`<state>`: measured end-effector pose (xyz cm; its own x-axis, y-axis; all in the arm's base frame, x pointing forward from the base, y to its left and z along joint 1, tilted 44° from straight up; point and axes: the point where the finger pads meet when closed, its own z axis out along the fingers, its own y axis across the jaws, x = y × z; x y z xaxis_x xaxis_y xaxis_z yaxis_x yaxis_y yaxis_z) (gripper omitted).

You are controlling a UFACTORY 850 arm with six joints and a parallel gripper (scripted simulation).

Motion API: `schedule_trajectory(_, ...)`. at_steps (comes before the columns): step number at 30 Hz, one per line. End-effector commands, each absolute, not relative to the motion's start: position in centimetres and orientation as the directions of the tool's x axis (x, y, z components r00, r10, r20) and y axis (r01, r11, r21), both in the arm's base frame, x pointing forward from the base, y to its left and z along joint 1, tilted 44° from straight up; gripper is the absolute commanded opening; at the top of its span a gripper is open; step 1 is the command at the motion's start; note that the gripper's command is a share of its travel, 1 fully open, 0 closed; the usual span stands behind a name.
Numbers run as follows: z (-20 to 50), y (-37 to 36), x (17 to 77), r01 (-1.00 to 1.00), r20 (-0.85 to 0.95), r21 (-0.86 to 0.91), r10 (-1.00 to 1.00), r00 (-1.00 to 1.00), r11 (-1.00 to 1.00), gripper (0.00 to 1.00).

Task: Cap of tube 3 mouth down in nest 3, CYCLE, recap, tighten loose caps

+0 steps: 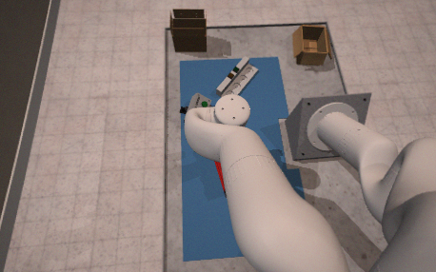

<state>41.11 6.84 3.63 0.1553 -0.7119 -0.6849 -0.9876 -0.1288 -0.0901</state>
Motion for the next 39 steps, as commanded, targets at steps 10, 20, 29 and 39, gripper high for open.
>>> schedule_trajectory(10,3.67,6.8,41.18,-0.873,-0.582,0.368,-0.652,-0.485,0.321,0.46)
schedule_trajectory(20,3.68,6.79,41.18,-0.867,-0.577,0.376,-0.649,-0.496,0.328,0.0)
schedule_trajectory(29,3.68,6.79,41.18,-0.867,-0.577,0.376,-0.649,-0.496,0.328,0.0)
schedule_trajectory(39,3.69,6.78,41.19,-0.974,-0.663,0.189,-0.717,-0.218,0.122,0.0)
